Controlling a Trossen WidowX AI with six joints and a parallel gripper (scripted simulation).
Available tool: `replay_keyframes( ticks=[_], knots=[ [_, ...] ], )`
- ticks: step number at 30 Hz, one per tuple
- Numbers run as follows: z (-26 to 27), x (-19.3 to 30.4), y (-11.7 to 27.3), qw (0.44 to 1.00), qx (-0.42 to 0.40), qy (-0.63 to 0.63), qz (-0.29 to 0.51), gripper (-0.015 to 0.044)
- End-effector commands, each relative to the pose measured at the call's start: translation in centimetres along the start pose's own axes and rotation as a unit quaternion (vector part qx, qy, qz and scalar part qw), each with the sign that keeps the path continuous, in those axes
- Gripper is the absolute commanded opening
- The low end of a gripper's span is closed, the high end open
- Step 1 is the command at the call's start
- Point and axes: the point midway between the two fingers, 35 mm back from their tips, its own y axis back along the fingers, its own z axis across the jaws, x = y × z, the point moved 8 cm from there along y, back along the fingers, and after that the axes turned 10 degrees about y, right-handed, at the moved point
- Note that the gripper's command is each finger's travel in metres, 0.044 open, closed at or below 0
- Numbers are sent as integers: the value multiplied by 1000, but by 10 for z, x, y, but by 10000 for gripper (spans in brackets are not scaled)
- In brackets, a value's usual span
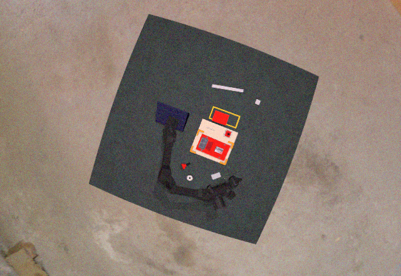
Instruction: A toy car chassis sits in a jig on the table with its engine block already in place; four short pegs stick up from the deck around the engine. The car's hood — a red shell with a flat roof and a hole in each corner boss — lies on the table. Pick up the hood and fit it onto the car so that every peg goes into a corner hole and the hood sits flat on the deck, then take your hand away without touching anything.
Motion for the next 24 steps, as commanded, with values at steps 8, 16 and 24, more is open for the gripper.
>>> replay_keyframes(
  ticks=[8,16,24],
  knots=[
    [144,68,-60,973,-28,-30,227,440],
    [246,144,-65,927,44,23,373,440],
    [328,242,-31,862,214,170,427,440]
  ],
)
